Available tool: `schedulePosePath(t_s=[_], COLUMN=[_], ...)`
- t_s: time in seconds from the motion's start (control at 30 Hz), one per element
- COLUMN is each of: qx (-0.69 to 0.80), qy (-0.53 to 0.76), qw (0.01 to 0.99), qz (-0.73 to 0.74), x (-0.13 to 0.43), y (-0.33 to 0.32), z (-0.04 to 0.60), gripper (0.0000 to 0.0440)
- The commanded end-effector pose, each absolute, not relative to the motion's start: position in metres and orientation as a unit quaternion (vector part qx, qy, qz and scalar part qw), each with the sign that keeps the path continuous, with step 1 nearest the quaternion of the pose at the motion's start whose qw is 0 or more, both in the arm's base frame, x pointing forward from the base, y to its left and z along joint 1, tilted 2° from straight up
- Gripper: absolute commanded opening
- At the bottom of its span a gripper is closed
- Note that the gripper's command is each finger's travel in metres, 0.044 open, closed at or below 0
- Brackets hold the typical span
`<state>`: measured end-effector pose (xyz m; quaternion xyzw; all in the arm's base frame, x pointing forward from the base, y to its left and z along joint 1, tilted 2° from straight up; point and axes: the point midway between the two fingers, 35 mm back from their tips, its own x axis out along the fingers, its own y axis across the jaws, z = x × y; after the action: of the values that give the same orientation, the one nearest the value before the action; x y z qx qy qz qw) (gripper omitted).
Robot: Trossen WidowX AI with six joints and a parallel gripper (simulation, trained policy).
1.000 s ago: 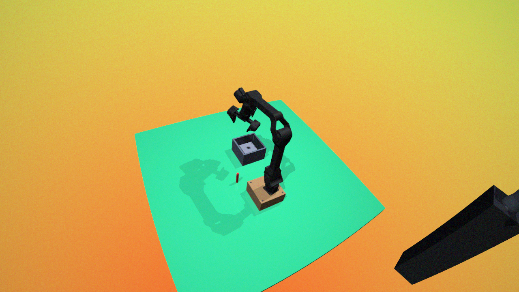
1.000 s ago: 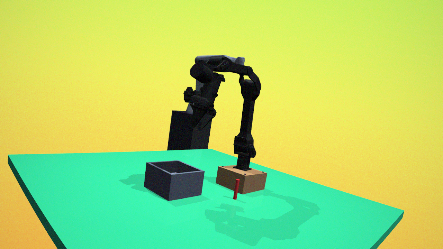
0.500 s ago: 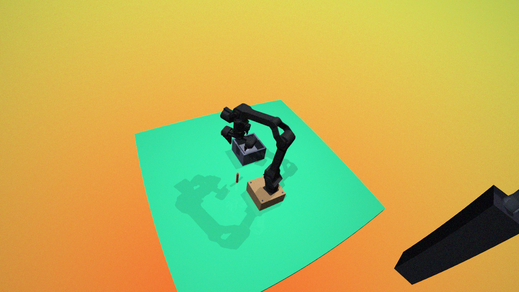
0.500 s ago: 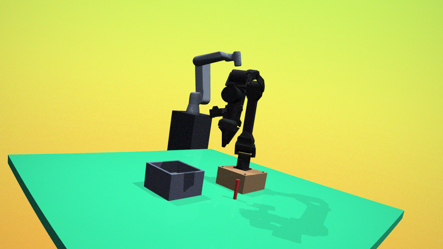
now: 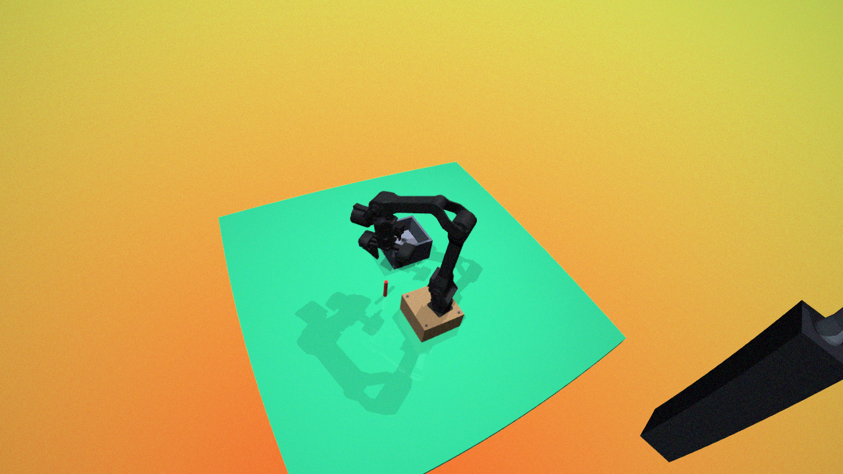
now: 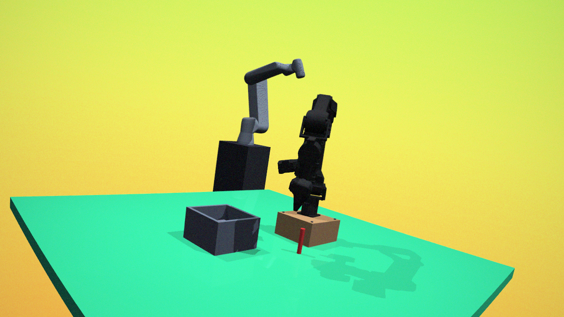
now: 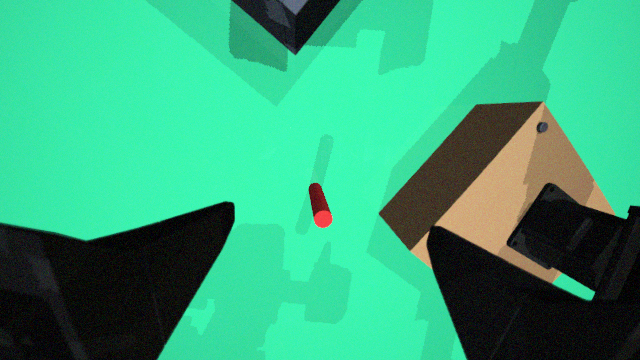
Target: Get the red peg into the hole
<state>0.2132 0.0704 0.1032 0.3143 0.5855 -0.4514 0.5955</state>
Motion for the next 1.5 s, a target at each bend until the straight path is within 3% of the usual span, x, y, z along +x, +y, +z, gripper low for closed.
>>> schedulePosePath(t_s=[0.0, 0.57, 0.7, 0.87, 1.27, 1.47], qx=[0.305, 0.315, 0.318, 0.318, 0.318, 0.307], qy=[0.585, 0.567, 0.564, 0.569, 0.604, 0.588], qw=[0.592, 0.624, 0.63, 0.625, 0.604, 0.633], qz=[-0.462, -0.436, -0.429, -0.43, -0.411, -0.399], x=[0.208, 0.208, 0.206, 0.199, 0.197, 0.207], y=[0.071, 0.081, 0.083, 0.084, 0.089, 0.081], z=[0.086, 0.004, -0.009, -0.02, -0.019, -0.006], gripper=[0.044, 0.0439, 0.0423, 0.0327, 0.0014, 0.0])
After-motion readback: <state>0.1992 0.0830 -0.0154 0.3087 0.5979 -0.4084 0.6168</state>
